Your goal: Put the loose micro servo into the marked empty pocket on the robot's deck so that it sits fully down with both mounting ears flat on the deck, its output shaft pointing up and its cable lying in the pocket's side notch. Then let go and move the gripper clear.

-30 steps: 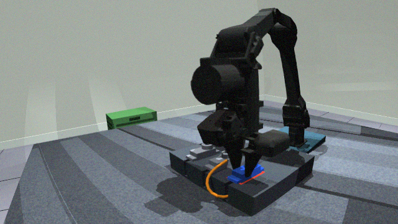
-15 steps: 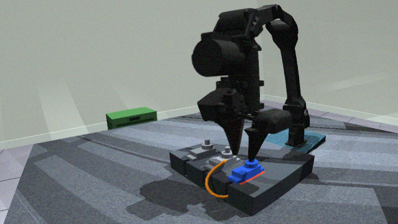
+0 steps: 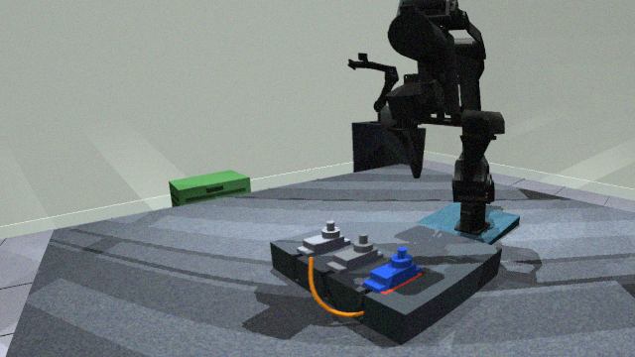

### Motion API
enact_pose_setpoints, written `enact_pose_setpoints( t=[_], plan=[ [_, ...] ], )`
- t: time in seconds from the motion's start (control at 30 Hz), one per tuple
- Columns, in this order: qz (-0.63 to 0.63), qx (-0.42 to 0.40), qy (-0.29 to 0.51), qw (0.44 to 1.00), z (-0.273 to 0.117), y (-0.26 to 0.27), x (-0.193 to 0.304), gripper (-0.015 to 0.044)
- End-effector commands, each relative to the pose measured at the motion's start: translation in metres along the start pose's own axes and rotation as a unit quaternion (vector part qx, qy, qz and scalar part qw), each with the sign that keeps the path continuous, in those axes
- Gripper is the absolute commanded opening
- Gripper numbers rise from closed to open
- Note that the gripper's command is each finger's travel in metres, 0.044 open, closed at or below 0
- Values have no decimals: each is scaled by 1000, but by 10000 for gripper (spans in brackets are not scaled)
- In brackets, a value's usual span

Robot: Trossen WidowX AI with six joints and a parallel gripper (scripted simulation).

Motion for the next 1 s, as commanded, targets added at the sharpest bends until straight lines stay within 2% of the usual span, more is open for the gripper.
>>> enact_pose_setpoints(
  t=[0.0,0.23,0.97],
  plan=[
    [1,8,8,1000,2,-2,4,440],
    [-1,-8,-17,1000,-39,-1,1,440],
    [-1,-8,-18,1000,-40,-1,1,440]
  ],
)
Point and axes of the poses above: the point midway between the two fingers, 35 mm back from their tips, its own z axis out along the fingers, its own y axis across the jaws, x = y × z, the point moved 3 cm from there along -z, back along the fingers, and after that the axes turned 10 degrees about z, right-handed, at the moved point
